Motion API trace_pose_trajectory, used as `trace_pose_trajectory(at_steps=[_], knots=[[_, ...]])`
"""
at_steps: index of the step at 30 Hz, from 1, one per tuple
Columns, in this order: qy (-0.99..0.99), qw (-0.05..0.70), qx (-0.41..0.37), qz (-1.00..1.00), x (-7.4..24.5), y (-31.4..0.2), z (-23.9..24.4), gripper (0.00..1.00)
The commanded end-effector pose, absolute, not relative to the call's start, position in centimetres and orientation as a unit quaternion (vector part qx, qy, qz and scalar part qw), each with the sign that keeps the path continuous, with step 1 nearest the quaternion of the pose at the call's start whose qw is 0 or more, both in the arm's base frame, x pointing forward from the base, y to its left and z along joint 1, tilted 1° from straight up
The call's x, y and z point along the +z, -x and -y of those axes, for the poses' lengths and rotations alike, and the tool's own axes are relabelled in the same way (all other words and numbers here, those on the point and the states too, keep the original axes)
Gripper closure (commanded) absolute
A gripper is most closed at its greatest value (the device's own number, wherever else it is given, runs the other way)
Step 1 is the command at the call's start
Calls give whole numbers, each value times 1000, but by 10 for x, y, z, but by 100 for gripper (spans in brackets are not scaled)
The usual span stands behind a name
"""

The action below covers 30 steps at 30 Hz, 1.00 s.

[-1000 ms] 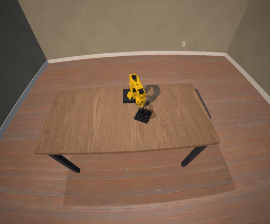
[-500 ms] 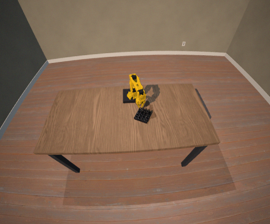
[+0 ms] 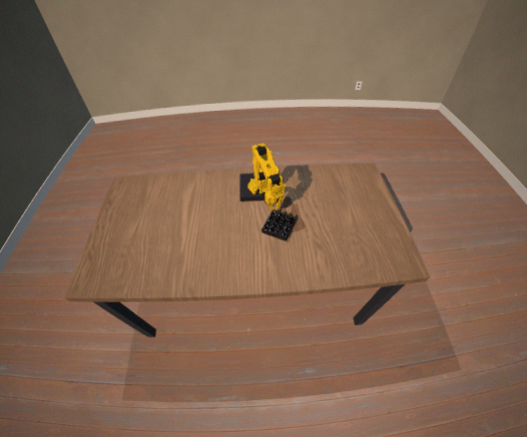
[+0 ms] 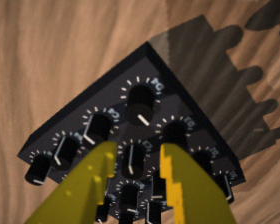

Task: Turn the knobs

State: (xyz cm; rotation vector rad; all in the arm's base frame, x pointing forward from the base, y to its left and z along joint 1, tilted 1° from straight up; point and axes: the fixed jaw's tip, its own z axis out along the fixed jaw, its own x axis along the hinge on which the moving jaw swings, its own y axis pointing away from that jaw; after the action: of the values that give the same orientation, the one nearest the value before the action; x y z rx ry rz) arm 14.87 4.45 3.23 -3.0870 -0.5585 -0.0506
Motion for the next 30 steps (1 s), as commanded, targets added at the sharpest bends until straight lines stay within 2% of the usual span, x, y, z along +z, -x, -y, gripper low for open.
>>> trace_pose_trajectory(at_steps=[1,30], knots=[[984,1,-6,178,28,-146,-42,90],[984,1,-5,178,26,-145,-40,90]])
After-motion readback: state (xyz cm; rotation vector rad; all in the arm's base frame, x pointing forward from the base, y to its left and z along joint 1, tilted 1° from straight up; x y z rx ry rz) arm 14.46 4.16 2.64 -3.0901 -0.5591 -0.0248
